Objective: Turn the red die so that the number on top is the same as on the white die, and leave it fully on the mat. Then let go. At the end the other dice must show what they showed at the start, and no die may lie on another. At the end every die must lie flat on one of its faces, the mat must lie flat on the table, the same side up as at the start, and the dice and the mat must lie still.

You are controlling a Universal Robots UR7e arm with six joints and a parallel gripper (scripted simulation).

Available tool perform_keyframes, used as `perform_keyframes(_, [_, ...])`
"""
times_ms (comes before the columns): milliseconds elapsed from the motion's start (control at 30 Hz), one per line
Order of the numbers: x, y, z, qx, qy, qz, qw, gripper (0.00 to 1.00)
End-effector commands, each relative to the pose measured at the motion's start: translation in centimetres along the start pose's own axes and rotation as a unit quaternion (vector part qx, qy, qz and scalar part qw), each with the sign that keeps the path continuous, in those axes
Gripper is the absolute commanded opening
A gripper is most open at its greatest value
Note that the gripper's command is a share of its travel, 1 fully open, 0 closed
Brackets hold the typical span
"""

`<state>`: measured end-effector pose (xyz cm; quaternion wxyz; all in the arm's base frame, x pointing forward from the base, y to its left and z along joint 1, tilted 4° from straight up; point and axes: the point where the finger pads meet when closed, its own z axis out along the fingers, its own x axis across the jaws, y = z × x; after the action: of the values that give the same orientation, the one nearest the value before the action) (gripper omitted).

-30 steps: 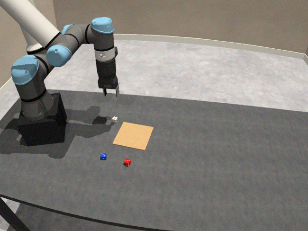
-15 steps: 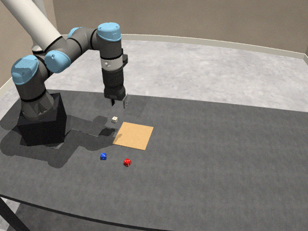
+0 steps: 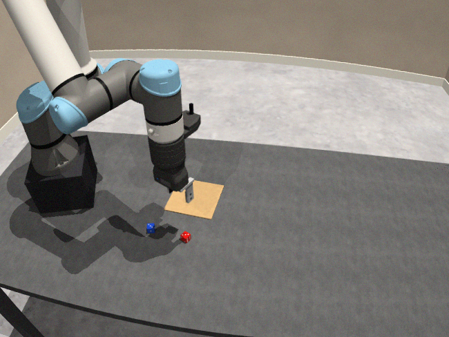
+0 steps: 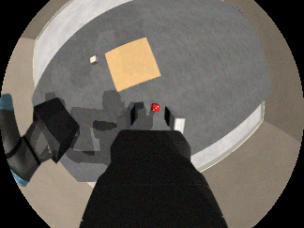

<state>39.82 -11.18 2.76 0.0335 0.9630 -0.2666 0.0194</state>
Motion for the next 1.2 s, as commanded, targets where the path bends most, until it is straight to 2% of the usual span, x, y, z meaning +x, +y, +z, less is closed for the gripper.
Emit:
perform_keyframes(0, [1.62,1.65,0.39,0.001,0.000,0.018,1.000,1.00])
perform_keyframes(733, [1.81,1.90,0.47,0.001,0.000,0.029,1.000,1.00])
perform_keyframes(1000, [1.90,1.81,0.71,0.001,0.000,0.062,0.998,1.00])
perform_keyframes(1167, [2.03,1.68,1.10,0.001,0.000,0.117,0.993,1.00])
